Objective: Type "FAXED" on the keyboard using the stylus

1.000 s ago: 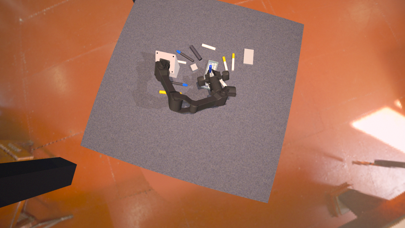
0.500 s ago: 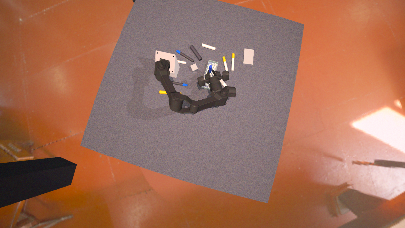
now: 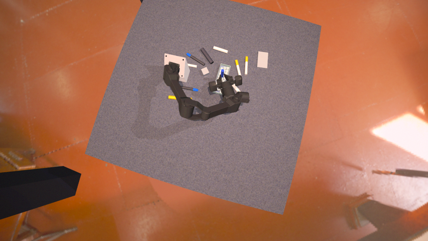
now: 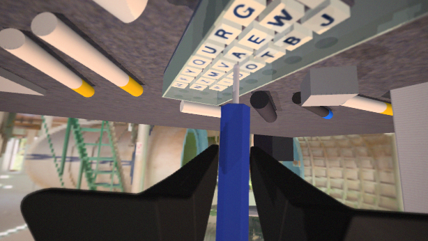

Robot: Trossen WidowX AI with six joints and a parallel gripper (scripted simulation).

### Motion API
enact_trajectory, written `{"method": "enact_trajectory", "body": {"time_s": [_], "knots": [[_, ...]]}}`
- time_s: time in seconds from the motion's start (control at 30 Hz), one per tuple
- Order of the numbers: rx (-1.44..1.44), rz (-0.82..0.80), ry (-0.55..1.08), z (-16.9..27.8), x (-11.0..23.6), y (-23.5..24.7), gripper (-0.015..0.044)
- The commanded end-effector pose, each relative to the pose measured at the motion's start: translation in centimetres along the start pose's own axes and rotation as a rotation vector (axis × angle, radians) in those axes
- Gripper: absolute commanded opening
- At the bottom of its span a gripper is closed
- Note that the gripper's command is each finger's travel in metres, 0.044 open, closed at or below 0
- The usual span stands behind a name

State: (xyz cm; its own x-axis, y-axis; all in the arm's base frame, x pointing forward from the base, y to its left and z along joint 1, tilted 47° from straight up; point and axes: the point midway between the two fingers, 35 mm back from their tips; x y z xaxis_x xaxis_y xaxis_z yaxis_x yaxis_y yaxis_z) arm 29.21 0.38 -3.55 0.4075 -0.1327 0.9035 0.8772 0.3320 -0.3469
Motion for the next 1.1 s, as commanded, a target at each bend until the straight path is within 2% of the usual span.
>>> {"method": "enact_trajectory", "body": {"time_s": [0.0,1.07], "knots": [[0.002,0.001,-0.005,-0.3,-0.11,-0.01,0.0081],[0.002,0.001,-0.005,-0.98,-0.5,0.01,0.0081]]}}
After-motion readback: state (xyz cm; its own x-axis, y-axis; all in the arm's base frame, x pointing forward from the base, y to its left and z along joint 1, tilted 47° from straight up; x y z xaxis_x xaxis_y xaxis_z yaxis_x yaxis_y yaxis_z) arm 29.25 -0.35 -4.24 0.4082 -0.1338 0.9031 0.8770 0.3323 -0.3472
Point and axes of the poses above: the point midway between the two fingers, 35 mm back from their tips, its own x axis back along the fingers, its own y axis across the jaws, z = x × y, and after that the axes turned 2 degrees about -x, right-handed
